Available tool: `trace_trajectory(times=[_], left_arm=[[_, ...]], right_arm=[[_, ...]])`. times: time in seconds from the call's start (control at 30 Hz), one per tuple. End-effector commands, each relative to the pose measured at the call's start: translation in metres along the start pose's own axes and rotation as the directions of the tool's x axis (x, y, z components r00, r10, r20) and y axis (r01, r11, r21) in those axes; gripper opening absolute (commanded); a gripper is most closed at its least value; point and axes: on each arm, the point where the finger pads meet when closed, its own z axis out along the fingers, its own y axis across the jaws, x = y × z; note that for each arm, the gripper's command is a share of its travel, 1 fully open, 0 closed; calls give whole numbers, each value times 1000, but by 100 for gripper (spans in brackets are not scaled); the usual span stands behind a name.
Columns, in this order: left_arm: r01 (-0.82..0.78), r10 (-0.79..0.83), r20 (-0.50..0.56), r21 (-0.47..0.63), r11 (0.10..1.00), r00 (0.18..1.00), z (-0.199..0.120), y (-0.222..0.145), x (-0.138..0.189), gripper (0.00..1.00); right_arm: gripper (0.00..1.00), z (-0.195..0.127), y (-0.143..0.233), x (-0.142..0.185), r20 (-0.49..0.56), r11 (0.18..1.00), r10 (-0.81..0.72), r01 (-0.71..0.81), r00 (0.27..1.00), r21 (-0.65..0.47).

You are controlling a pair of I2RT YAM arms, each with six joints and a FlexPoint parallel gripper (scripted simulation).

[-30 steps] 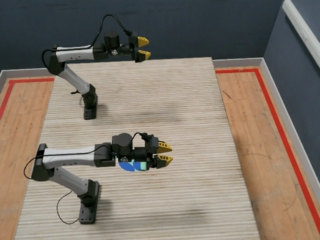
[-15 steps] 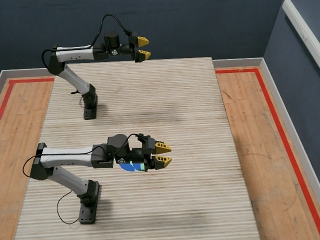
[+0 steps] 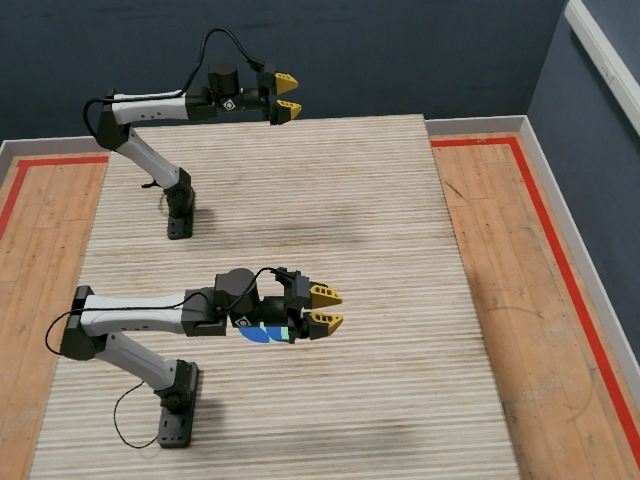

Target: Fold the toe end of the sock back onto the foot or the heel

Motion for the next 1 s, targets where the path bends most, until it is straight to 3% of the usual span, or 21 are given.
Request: trace_trajectory(times=[0.0,0.97], left_arm=[[9,-11,125,13,1000,992,-10,-2,-44,100],[9,-10,116,13,1000,993,-11,-2,-42,100]], right_arm=[[39,-5,1,17,-55,1000,-8,8,998,0],[39,-4,1,16,-54,1000,-9,9,998,4]])
